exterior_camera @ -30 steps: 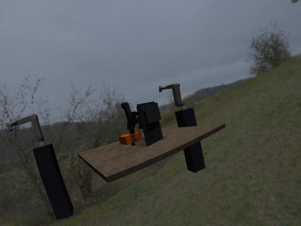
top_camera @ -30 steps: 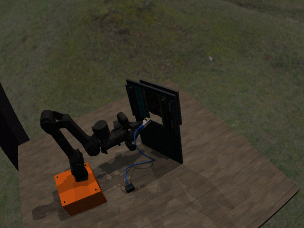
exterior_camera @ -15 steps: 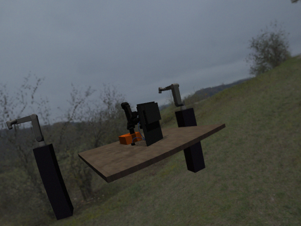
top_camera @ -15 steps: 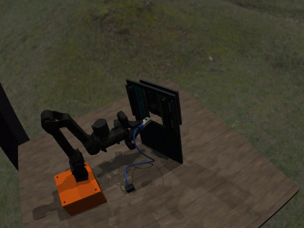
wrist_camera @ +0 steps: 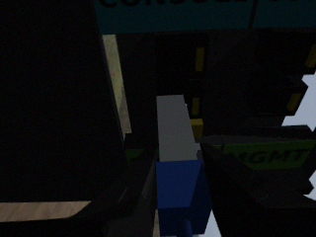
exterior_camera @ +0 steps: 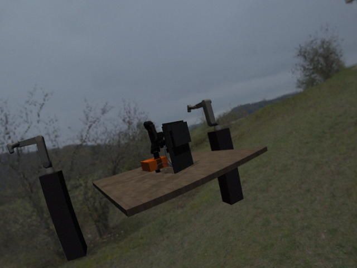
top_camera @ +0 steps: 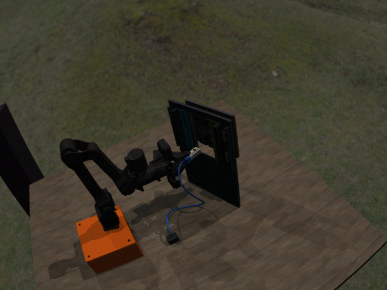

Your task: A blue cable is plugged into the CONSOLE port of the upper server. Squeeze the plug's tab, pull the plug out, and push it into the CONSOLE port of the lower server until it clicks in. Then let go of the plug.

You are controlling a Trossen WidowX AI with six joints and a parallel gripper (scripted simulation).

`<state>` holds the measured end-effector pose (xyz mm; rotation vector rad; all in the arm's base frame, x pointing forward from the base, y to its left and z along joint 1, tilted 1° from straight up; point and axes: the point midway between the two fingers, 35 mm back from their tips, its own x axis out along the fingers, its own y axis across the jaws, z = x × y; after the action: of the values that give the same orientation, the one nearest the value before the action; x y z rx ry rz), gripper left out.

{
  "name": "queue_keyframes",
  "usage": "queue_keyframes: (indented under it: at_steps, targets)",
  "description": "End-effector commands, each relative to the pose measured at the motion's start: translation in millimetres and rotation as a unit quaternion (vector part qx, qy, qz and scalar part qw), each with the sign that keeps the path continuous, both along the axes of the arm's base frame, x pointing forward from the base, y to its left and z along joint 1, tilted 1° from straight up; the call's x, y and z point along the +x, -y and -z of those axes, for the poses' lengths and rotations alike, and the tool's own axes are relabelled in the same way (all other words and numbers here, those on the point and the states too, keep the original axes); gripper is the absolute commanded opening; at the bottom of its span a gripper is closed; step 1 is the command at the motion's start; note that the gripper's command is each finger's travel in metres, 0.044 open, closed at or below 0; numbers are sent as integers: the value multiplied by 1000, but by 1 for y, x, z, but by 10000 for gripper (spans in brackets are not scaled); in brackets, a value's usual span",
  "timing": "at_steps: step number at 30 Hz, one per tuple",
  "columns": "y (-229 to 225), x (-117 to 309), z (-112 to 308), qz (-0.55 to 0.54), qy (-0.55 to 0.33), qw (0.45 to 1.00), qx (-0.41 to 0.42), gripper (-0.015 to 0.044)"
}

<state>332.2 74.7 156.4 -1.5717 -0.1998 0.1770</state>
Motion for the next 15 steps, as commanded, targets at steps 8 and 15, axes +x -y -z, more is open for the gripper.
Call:
queue_keyframes:
  at_steps: [8,15]
  targets:
    - [-3,5,-4,2,7,1000,2,0]
    - [-5,6,-5,2,7,1000,2,0]
